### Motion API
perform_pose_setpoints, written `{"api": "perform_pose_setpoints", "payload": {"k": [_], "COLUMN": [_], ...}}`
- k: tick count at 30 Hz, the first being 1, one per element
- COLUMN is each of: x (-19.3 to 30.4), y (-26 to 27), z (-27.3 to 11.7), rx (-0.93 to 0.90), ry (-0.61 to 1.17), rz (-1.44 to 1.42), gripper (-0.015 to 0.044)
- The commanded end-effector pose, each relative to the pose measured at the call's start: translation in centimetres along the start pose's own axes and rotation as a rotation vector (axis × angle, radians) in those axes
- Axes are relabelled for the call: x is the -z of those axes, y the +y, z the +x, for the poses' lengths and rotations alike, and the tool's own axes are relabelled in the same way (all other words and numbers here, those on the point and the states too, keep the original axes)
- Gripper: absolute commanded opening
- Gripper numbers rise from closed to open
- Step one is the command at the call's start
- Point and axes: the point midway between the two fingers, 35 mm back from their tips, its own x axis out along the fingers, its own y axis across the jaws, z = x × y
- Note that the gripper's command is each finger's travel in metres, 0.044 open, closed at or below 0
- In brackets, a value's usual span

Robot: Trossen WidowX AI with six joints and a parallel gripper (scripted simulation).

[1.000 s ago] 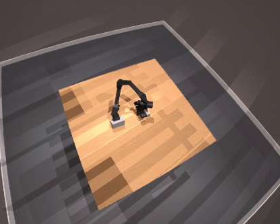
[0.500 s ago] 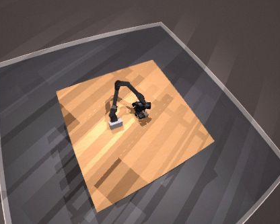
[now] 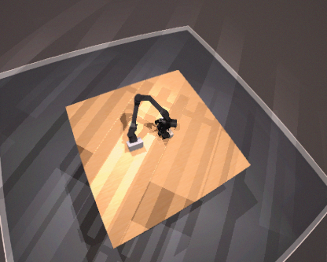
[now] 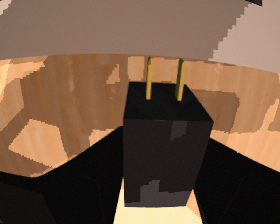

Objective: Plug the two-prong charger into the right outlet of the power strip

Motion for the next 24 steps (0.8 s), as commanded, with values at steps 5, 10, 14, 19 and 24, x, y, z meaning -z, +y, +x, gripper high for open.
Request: {"api": "perform_pose_setpoints", "payload": {"k": [5,10,14,19,24], "x": [-0.26,-0.33,-0.35,-0.46,-0.65], "y": [0.06,0.07,0.07,0.07,0.07], "z": [-0.04,-0.05,-0.05,-0.05,-0.06], "rx": [-0.003,-0.003,-0.003,-0.003,-0.003], "ry": [-0.001,-0.001,-0.001,-0.001,-0.001], "rz": [0.004,0.004,0.004,0.004,0.004], "gripper": [0.0,0.0,0.0,0.0,0.0]}}
